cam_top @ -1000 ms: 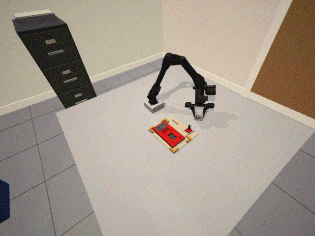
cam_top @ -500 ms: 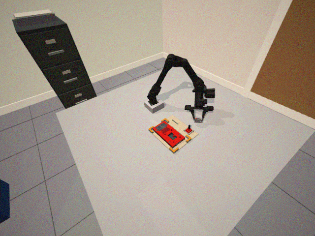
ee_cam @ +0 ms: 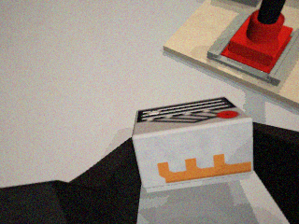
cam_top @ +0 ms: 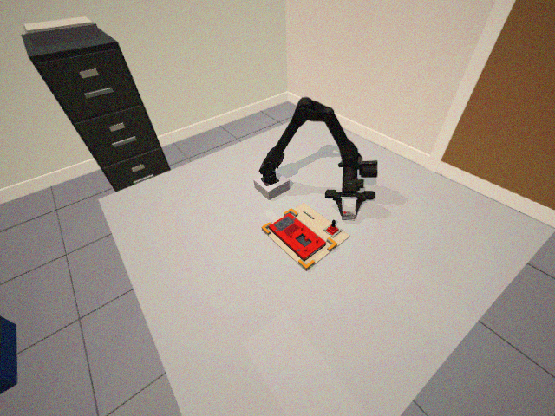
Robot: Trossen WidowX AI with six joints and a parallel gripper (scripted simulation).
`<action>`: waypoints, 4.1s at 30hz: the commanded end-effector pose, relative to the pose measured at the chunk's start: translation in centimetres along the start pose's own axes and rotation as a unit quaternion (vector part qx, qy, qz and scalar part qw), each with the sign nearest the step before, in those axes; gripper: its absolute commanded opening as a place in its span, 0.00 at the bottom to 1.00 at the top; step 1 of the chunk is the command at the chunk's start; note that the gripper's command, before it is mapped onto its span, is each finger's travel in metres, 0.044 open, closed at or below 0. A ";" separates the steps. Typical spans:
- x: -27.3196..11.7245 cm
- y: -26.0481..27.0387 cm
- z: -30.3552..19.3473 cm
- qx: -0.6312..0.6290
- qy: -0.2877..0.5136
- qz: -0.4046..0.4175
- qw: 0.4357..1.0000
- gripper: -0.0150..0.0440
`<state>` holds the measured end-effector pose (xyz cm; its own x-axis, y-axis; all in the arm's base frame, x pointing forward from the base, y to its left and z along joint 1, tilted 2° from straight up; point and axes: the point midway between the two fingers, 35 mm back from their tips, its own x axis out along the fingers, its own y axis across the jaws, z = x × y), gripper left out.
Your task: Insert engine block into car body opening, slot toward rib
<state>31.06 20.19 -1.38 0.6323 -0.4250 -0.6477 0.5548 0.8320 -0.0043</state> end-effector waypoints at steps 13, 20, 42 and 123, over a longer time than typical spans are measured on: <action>0.0 0.0 0.0 0.000 -0.001 0.000 1.000 0.74; 0.0 0.0 0.0 0.000 -0.001 0.000 1.000 1.00; -4.2 0.1 0.3 -0.003 0.003 -0.001 1.000 1.00; -2.7 0.1 5.0 0.641 0.296 -0.298 0.642 1.00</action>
<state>31.39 20.02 4.06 -0.0039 -0.0098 -0.9999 0.8353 -0.5499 0.0022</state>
